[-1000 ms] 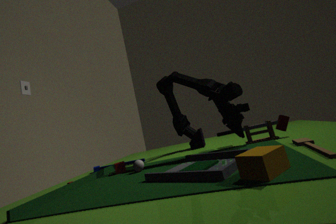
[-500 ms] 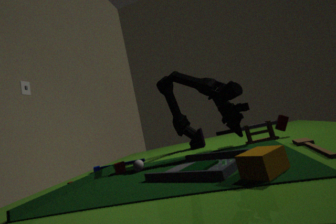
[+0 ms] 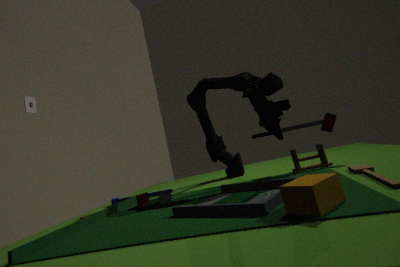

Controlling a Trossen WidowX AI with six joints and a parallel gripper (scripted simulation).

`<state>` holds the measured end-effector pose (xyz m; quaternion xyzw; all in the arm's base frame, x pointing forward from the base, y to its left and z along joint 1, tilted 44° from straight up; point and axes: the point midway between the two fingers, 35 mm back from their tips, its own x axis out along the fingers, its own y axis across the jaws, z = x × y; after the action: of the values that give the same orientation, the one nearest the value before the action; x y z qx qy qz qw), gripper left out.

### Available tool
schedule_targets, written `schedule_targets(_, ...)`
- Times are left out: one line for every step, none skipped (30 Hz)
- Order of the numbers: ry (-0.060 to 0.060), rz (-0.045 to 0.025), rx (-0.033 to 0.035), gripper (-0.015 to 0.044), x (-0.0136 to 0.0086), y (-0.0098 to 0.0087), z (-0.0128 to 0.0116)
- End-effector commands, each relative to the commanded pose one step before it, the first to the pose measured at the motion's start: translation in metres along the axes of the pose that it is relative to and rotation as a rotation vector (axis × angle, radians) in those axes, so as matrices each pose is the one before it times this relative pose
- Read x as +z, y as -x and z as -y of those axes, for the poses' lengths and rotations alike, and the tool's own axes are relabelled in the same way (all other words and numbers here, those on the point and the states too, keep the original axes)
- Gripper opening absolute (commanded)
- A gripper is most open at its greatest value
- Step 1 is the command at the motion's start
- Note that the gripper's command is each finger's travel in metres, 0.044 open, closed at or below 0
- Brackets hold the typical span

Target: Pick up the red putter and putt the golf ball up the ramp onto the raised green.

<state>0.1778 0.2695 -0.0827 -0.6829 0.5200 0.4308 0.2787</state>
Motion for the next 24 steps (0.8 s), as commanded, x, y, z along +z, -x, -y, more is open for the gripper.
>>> schedule_targets(-0.0076,0.01011,0.00003,0.0000,0.00309,0.01208,-0.00074)
schedule_targets(0.0047,-0.00821,-0.00223,0.0000,-0.00273,-0.00843,0.00083)
schedule_targets(-0.0096,-0.00020,-0.00064,0.0000,-0.00152,0.00083,0.00072)
schedule_targets(-0.0159,-0.00034,-0.00106,0.0000,-0.00253,0.00137,0.00121)
schedule_targets(-0.0223,-0.00049,-0.00149,0.0000,-0.00354,0.00189,0.00172)
schedule_targets(-0.0287,-0.00064,-0.00191,0.0000,-0.00454,0.00239,0.00227)
schedule_targets(-0.0349,-0.00081,-0.00232,0.0000,-0.00550,0.00284,0.00283)
schedule_targets(-0.0383,-0.00092,-0.00256,0.0000,-0.00601,0.00304,0.00322)
schedule_targets(-0.0386,-0.00097,-0.00258,0.0000,-0.00601,0.00297,0.00336)
schedule_targets(-0.0386,-0.00100,-0.00260,0.0000,-0.00597,0.00289,0.00349)
schedule_targets(-0.0386,-0.00104,-0.00262,0.0000,-0.00592,0.00281,0.00361)
schedule_targets(-0.0386,-0.00175,-0.00299,0.0000,-0.00607,0.00279,0.00396)
schedule_targets(-0.0386,-0.00179,-0.00303,0.0000,-0.00602,0.00270,0.00408)
schedule_targets(-0.0386,-0.00182,-0.00307,0.0000,-0.00597,0.00261,0.00421)
schedule_targets(-0.0386,-0.00186,-0.00312,0.0000,-0.00591,0.00252,0.00433)
schedule_targets(-0.0386,-0.00190,-0.00317,0.0000,-0.00584,0.00244,0.00445)
schedule_targets(-0.0387,-0.00193,-0.00322,0.0000,-0.00578,0.00235,0.00457)
schedule_targets(-0.0387,-0.00196,-0.00328,0.0000,-0.00571,0.00226,0.00468)
schedule_targets(-0.0387,-0.00199,-0.00334,0.0000,-0.00563,0.00218,0.00479)
schedule_targets(-0.0387,-0.00202,-0.00340,0.0000,-0.00555,0.00209,0.00490)
schedule_targets(-0.0387,-0.00205,-0.00347,0.0000,-0.00547,0.00201,0.00501)
schedule_targets(-0.0393,-0.00260,-0.00417,0.0000,-0.00535,0.00200,0.00507)
schedule_targets(-0.0395,-0.00261,-0.00427,0.0000,-0.00529,0.00192,0.00520)
schedule_targets(-0.0395,-0.00261,-0.00436,0.0000,-0.00519,0.00184,0.00531)
